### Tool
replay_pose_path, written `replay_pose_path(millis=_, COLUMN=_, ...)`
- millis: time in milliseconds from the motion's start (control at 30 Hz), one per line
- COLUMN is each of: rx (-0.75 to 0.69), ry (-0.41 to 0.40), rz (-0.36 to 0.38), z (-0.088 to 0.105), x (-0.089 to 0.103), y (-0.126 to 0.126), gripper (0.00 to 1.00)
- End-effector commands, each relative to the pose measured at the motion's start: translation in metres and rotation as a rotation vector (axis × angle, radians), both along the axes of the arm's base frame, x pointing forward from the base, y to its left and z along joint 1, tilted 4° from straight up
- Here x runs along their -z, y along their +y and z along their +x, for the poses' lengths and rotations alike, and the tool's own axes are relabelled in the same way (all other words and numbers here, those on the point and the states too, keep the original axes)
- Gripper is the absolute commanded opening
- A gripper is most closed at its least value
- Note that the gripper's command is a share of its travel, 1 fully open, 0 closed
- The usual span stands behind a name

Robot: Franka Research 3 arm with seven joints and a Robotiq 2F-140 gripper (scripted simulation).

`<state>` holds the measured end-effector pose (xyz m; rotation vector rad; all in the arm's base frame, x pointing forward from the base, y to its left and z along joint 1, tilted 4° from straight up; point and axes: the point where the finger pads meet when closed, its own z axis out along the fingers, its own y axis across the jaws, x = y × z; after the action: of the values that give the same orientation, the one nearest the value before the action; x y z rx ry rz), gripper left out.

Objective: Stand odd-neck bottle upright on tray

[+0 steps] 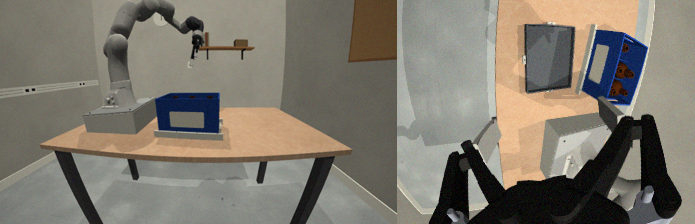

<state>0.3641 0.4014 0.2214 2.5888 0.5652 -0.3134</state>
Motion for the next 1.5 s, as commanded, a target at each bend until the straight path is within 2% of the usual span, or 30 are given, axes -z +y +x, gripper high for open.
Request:
replay_pose_path(millis=0, rx=0.0, ry=0.0, rz=0.0, z=0.0, x=0.0, y=0.0, gripper=1.0)
replay_pose_path(millis=567, rx=0.0, ry=0.0, rz=0.0, z=0.0, x=0.0, y=0.0, gripper=1.0)
replay_pose_path(millis=667, rx=-0.006, ry=0.004, rz=0.007, z=0.008, x=0.001, y=-0.008, gripper=1.0)
replay_pose_path(millis=767, rx=-0.023, ry=0.016, rz=0.031, z=0.034, x=0.004, y=-0.036, gripper=1.0)
replay_pose_path(millis=867, rx=-0.036, ry=0.024, rz=0.048, z=0.05, x=0.006, y=-0.057, gripper=1.0)
replay_pose_path(millis=1033, rx=-0.063, ry=0.041, rz=0.086, z=0.081, x=0.011, y=-0.106, gripper=1.0)
replay_pose_path(millis=1100, rx=-0.063, ry=0.041, rz=0.086, z=0.081, x=0.011, y=-0.106, gripper=1.0)
replay_pose_path(millis=1133, rx=-0.078, ry=0.05, rz=0.108, z=0.095, x=0.014, y=-0.135, gripper=1.0)
replay_pose_path(millis=1267, rx=-0.098, ry=0.061, rz=0.138, z=0.111, x=0.019, y=-0.173, gripper=1.0)
replay_pose_path(millis=1367, rx=-0.105, ry=0.064, rz=0.149, z=0.115, x=0.02, y=-0.186, gripper=1.0)
replay_pose_path(millis=1467, rx=-0.119, ry=0.07, rz=0.17, z=0.122, x=0.024, y=-0.212, gripper=1.0)
